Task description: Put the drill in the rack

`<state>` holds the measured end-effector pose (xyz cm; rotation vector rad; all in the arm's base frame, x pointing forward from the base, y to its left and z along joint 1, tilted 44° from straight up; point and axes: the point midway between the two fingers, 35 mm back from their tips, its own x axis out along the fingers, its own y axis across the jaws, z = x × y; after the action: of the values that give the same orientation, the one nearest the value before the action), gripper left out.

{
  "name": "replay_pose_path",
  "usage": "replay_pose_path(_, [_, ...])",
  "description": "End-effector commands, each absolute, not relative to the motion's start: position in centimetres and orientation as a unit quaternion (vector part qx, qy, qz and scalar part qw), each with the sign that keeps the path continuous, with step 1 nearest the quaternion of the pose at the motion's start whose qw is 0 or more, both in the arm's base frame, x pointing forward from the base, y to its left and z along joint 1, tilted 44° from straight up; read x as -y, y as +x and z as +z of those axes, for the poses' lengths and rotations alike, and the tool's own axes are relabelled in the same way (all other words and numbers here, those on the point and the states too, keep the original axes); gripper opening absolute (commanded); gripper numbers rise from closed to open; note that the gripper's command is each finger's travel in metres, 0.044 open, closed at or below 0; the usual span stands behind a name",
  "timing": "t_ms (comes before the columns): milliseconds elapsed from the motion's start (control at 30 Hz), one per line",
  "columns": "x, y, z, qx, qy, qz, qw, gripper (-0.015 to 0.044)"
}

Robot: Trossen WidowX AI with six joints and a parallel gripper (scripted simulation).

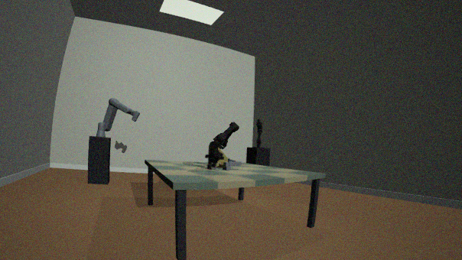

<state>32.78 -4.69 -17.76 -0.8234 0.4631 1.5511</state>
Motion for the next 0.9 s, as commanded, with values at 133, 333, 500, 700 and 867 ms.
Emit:
replay_pose_path(133, [4.99, 32.82, -17.45, -0.202, -0.360, 0.672, 0.614, 0.0000])
replay_pose_path(333, [5.07, 32.82, -17.31, -0.202, -0.360, 0.672, 0.614, 0.0000])
replay_pose_path(500, [5.13, 32.82, -17.21, -0.202, -0.360, 0.672, 0.614, 0.0000])
replay_pose_path(700, [5.20, 32.82, -17.08, -0.202, -0.360, 0.672, 0.614, 0.0000])
replay_pose_path(867, [5.27, 32.81, -16.98, -0.202, -0.360, 0.672, 0.614, 0.0000])
